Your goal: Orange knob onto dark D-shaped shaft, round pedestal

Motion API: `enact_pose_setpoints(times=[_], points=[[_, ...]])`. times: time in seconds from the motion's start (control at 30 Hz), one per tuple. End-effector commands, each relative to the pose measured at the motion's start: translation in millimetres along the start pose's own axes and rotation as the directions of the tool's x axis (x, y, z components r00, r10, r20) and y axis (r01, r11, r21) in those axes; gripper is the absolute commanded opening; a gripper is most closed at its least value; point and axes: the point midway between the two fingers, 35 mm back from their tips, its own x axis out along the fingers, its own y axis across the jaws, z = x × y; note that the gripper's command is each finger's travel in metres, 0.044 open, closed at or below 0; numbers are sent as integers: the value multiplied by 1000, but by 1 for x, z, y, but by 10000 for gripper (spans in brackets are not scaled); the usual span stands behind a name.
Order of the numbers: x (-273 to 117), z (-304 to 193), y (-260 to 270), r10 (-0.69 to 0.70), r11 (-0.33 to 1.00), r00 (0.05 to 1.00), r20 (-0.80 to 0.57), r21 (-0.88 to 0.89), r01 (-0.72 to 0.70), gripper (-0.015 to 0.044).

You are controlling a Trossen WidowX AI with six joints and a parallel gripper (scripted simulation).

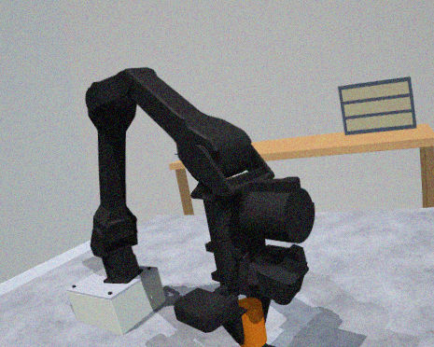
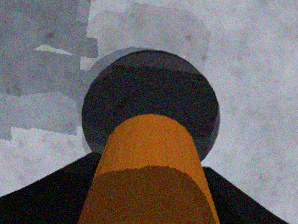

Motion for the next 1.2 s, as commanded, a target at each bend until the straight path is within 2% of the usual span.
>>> enact_pose_setpoints(times=[0.0, 0.3, 0.53, 1.17], points=[[1, 0, 0, -2, 1000, 1000, -1, 3, 2, 0], [-5, 0, 1, -2, 1000, 1000, -1, 12, 2, 0], [-4, 3, 0, -2, 977, 1000, -1, 211, 2, 0], [-5, 2, 0, -2, 977, 1000, -1, 211, 2, 0]])
